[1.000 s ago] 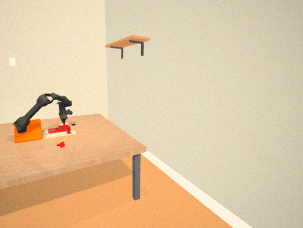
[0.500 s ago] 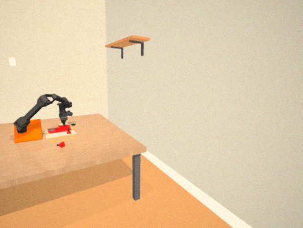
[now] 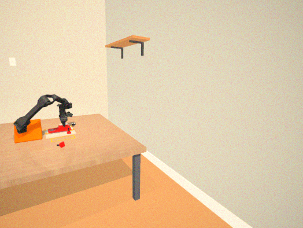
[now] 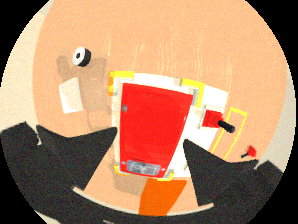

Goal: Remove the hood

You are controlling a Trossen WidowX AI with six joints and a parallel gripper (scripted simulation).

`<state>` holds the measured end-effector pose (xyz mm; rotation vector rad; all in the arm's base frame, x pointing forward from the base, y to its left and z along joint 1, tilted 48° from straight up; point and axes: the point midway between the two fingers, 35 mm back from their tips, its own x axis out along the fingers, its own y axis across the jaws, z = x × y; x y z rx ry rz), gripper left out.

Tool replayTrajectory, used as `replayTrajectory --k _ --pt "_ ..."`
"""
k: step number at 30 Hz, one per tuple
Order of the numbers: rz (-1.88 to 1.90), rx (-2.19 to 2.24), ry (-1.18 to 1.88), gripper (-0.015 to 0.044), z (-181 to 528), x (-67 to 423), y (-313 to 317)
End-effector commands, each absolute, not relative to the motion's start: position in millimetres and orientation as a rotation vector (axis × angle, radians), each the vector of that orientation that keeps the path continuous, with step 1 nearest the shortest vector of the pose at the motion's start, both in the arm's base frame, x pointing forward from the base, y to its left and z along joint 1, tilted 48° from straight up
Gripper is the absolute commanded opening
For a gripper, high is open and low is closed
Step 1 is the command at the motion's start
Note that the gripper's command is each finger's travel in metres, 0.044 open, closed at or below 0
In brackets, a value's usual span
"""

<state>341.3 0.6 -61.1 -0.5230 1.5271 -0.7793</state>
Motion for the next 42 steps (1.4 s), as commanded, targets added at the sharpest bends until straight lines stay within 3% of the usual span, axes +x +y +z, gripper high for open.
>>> replayTrajectory --k 1,36,39,42 --pt "-0.780 -0.531 1.526 0.0440 -62.5 341.2 -1.9" --pt "-0.780 -0.531 1.526 0.0440 -74.0 339.2 -14.5" --pt "-0.779 -0.524 1.526 0.0361 -72.7 339.5 -12.0" --pt "-0.779 -0.524 1.526 0.0341 -72.7 339.5 -12.0"
